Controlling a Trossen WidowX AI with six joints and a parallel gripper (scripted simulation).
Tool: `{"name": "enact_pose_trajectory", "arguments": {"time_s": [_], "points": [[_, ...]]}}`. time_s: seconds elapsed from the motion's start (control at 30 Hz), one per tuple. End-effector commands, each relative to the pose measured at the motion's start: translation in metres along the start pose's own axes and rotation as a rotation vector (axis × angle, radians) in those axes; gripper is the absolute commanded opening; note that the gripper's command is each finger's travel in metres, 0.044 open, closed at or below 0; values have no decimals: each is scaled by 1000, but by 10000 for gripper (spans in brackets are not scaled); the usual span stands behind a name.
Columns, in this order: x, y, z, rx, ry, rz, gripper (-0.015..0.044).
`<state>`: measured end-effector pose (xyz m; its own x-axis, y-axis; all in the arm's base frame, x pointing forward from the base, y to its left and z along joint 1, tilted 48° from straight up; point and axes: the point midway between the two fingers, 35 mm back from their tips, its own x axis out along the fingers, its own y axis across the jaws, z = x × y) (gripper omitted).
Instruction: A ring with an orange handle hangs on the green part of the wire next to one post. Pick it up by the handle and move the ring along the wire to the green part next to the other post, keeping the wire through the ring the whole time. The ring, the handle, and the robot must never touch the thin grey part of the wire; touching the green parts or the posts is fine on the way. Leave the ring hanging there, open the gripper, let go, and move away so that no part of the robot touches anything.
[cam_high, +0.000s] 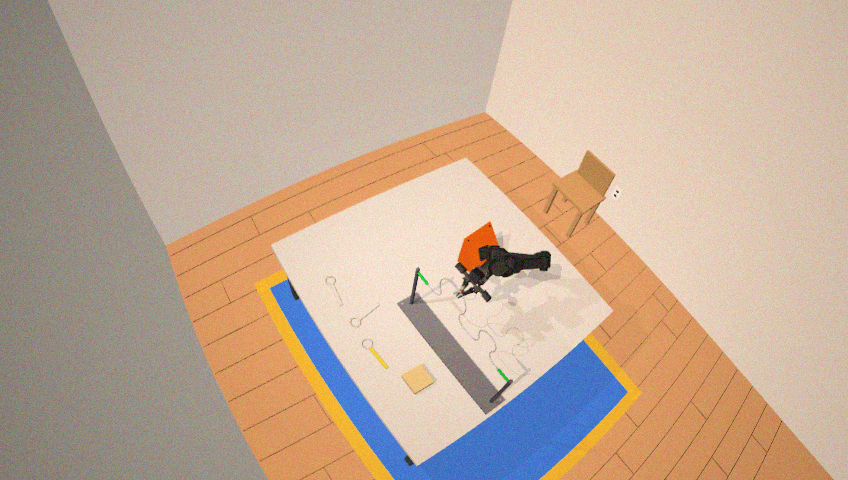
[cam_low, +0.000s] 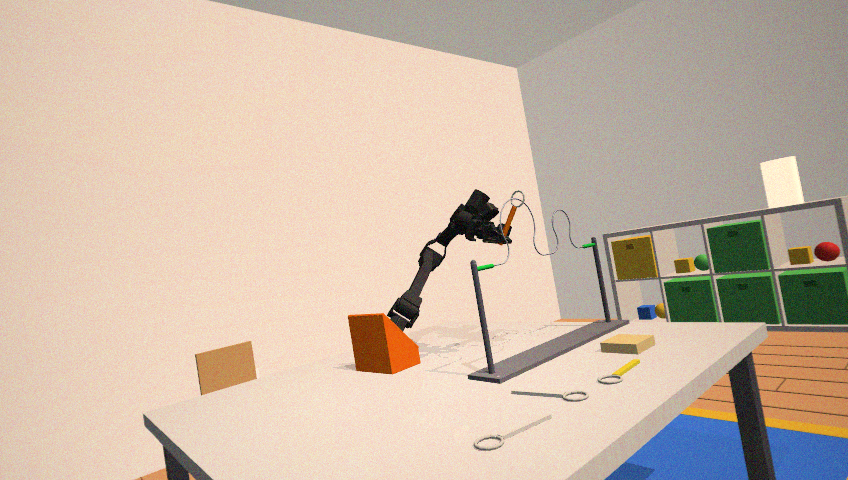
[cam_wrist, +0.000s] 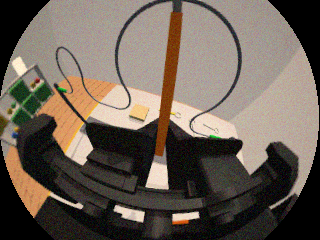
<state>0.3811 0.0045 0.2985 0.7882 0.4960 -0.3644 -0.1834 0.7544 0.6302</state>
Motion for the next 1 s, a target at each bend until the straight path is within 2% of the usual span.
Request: {"name": "enact_pose_trajectory", "arguments": {"time_s": [0.0,0.97], "points": [[0,1,-1,60,-6,31,-150],[0,12,1,392,-51,212,-150]]}}
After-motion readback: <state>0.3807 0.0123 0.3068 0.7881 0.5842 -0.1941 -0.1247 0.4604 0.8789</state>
